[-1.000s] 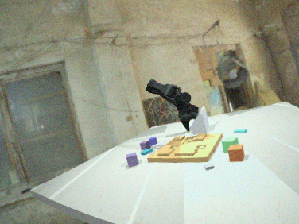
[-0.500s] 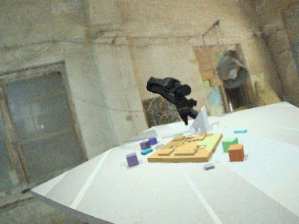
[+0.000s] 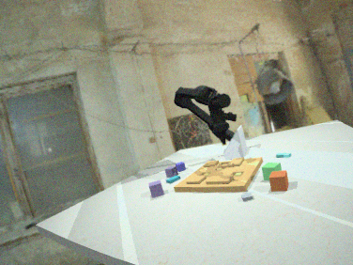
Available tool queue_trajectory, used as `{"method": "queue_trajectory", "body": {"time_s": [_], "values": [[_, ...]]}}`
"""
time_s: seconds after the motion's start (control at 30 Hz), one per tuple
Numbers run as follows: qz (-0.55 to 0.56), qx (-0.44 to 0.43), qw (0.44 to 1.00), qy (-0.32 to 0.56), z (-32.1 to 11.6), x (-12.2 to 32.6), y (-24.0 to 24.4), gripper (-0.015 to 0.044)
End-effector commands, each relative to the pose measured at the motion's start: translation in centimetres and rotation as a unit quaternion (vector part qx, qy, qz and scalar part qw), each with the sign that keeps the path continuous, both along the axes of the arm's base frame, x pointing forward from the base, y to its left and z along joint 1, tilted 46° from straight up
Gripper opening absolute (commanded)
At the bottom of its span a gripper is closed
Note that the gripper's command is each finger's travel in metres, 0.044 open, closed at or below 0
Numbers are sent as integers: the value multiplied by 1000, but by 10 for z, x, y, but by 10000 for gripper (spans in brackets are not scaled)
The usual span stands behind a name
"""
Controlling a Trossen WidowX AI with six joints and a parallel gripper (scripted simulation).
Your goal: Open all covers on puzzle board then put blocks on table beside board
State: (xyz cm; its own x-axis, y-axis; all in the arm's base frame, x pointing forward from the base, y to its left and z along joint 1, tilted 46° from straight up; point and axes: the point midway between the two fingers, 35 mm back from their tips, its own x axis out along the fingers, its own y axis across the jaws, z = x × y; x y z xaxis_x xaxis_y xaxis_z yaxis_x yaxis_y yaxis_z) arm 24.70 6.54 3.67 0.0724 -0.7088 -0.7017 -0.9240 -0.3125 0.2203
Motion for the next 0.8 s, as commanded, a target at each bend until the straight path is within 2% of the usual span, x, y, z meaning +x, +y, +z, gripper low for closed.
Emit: {"method": "queue_trajectory", "body": {"time_s": [0.0, 0.77], "values": [[-3, 0, 1000, 2, -8, 8, 12, 80], [-3, 4, 1000, 1, -58, 42, 75, 80]]}}
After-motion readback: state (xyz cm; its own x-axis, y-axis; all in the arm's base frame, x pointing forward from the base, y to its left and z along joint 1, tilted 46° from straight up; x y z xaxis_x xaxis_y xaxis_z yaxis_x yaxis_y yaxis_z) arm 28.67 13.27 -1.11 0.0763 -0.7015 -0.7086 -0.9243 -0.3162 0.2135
